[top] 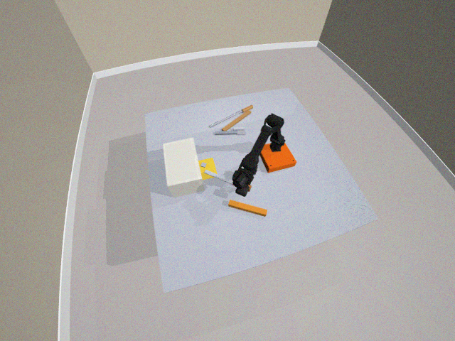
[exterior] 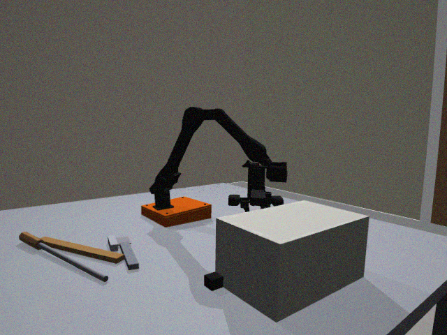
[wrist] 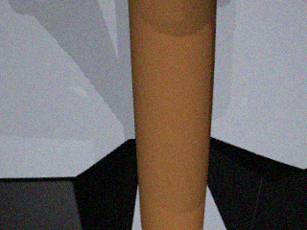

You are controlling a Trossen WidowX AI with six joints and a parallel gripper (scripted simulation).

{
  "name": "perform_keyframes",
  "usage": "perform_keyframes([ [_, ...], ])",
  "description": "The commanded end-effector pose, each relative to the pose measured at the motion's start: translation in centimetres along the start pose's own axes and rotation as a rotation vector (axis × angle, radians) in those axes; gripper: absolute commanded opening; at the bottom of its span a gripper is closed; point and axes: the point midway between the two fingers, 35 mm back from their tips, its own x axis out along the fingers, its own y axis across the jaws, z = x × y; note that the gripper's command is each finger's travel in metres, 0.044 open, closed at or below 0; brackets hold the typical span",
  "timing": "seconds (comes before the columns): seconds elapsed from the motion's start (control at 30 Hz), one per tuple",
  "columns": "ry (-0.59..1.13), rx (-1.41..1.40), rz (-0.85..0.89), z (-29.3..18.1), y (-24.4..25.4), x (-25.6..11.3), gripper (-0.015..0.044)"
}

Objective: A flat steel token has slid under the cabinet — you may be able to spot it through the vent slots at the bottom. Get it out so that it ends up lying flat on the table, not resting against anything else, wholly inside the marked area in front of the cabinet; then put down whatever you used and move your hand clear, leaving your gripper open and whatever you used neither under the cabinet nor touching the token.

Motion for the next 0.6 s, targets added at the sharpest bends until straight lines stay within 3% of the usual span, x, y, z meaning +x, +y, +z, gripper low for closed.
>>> perform_keyframes([
  [0.0, 0.000, 0.001, -0.001, -0.7, -0.1, -0.1, 0.0000],
  [0.57, 0.003, 0.000, -0.001, -3.1, 0.0, -0.2, 0.0000],
])
